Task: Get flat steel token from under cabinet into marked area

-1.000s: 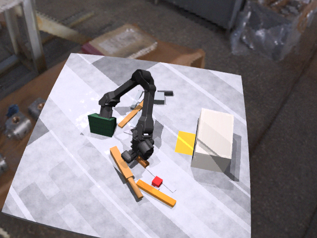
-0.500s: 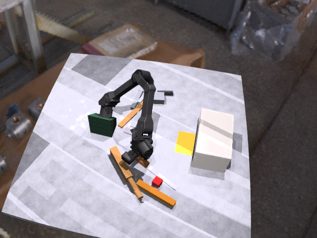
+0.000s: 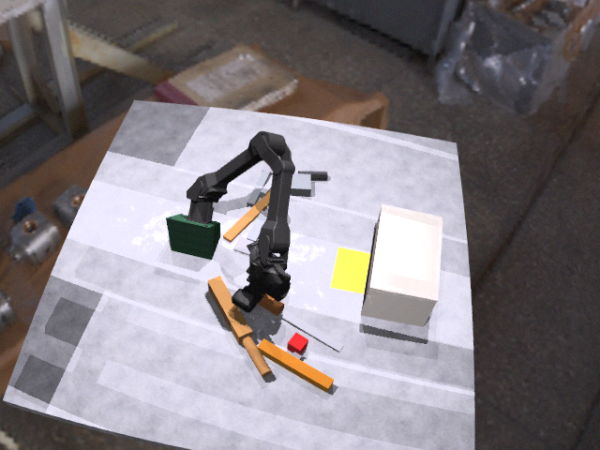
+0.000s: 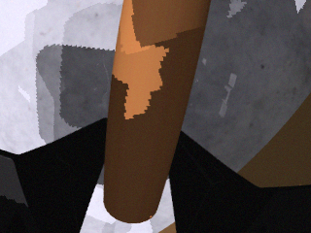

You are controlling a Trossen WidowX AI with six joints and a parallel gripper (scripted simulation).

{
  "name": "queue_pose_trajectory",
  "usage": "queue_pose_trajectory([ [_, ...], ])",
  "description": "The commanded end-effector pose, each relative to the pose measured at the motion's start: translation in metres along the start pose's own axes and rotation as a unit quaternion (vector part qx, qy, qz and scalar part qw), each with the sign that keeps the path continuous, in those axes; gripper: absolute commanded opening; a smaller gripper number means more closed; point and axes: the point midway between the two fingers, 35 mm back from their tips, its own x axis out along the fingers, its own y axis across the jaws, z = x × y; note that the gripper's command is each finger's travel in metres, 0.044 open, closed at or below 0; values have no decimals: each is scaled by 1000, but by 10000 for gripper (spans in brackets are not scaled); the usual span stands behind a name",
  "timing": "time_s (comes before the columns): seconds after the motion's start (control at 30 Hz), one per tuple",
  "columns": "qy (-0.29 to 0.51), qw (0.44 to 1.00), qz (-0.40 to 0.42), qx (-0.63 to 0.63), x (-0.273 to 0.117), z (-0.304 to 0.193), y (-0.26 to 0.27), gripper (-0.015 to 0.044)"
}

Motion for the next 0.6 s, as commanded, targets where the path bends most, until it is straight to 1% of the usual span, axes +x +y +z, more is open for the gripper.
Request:
queue_pose_trajectory([
  [0.0, -2, 1000, -1, -21, -1, 2, 0, 0],
  [0.57, -2, 996, -1, -89, -1, 2, 0, 0],
])
